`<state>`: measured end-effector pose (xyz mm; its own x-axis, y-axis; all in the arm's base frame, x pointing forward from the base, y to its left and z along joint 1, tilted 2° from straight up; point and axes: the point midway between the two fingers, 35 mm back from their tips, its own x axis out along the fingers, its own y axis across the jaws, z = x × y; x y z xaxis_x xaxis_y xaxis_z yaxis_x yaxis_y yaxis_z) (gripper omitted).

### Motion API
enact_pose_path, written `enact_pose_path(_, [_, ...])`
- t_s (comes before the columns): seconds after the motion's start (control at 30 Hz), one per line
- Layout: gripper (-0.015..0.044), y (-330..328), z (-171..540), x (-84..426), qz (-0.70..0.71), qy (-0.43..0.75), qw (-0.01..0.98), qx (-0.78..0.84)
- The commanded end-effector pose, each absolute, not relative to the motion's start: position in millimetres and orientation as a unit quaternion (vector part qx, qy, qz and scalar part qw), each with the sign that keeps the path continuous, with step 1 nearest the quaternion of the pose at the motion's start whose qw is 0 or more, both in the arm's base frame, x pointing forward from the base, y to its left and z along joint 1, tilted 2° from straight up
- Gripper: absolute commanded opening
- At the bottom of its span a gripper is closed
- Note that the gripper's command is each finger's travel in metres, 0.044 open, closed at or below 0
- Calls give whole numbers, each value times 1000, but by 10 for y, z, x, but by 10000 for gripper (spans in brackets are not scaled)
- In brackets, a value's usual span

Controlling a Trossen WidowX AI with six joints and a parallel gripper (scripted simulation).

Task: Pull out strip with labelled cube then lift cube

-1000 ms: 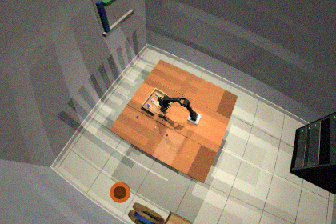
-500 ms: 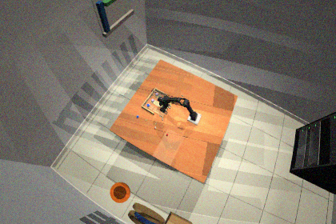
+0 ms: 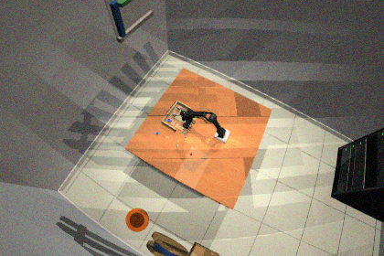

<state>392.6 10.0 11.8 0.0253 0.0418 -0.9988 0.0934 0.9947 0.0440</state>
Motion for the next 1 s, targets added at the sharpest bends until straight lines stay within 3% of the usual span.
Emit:
enact_pose_path(0.0, [0, 96, 98, 3926, -21, 698, 715, 49])
enact_pose_path(0.97, [0, 146, 71, 3613, -21, 698, 714, 49])
